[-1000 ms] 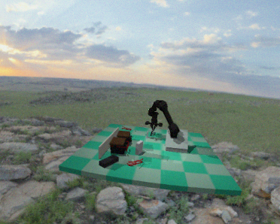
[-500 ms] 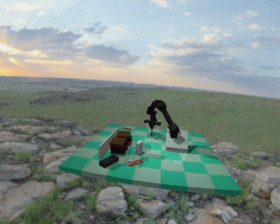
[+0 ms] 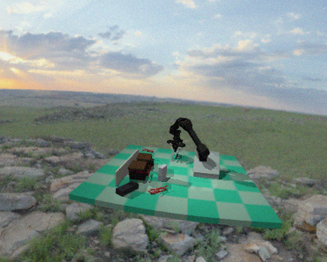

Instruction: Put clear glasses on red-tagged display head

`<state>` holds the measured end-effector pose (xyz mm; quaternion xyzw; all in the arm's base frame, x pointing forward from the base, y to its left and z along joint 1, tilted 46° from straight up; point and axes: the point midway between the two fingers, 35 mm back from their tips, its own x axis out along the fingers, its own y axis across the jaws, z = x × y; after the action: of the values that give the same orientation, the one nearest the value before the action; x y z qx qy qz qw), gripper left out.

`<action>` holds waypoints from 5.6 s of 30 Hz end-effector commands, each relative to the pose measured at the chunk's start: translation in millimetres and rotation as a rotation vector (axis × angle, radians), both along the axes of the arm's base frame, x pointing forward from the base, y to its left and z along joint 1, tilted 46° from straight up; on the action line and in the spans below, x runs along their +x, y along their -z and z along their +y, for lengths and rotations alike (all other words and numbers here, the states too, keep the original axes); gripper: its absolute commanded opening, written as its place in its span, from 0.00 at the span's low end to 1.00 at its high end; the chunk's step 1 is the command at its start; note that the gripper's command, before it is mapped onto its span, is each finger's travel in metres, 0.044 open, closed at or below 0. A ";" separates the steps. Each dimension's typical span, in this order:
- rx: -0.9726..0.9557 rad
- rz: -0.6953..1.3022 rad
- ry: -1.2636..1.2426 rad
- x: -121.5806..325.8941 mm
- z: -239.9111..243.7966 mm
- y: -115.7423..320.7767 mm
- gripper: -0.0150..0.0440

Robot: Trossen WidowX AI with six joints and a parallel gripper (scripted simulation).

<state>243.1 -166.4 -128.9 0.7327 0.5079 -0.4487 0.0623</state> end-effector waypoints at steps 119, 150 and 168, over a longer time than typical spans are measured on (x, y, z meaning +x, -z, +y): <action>0.001 -0.038 -0.048 -38.1 -8.7 -2.3 0.25; -0.115 -0.984 -1.033 13.6 78.1 -99.5 0.25; -0.150 -1.450 -1.488 16.8 129.5 -138.9 0.25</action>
<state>261.3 -39.6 8.6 0.3297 0.6472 0.2096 0.6546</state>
